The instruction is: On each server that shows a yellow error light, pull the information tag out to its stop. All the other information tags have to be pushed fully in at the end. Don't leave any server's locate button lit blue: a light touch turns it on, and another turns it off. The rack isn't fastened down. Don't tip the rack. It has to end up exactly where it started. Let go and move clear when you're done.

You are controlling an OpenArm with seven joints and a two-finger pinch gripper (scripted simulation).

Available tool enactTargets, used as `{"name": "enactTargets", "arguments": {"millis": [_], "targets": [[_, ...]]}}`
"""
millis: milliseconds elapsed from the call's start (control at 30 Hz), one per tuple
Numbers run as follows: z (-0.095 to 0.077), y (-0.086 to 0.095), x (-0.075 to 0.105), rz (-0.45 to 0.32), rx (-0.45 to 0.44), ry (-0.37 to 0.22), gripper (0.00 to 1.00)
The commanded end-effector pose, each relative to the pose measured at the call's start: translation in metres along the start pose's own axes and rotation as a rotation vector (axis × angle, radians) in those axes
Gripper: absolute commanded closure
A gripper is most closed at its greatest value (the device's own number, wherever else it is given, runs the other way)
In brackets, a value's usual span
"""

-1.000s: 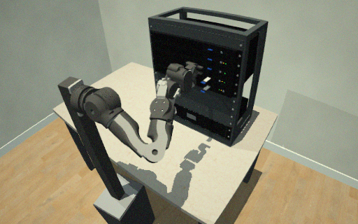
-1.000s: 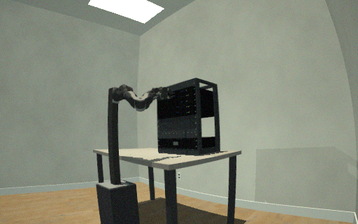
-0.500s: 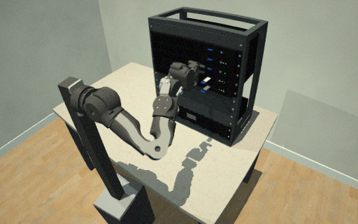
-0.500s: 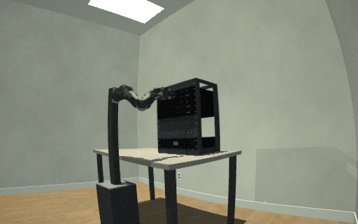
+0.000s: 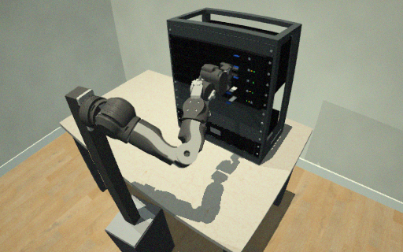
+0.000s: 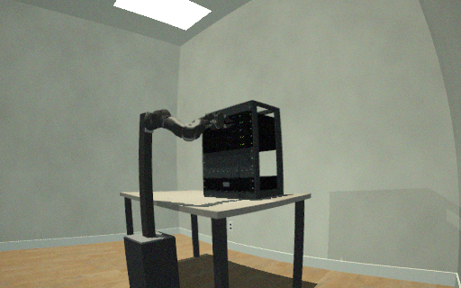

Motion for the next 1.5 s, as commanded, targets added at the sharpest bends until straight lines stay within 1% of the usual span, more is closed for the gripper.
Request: {"name": "enactTargets", "arguments": {"millis": [0, 200, 267, 400, 1467], "targets": [[0.001, 0.001, -0.004, -0.013, 0.009, 0.004, 0.9], [0.001, 0.001, -0.023, -0.012, 0.008, 0.004, 0.9], [0.001, 0.001, -0.023, -0.012, 0.008, 0.004, 0.9], [0.001, 0.001, -0.028, -0.012, 0.008, 0.004, 0.9], [0.001, 0.002, -0.029, -0.012, 0.008, 0.005, 0.9]]}}
Point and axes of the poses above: the point where the finger pads meet when closed, its own x axis back along the fingers, its own y axis across the jaws, z = x × y, the point moved 9 cm from there along x, back along the fingers, and after that the axes turned 1 degree about -x, right-handed, at the moved point
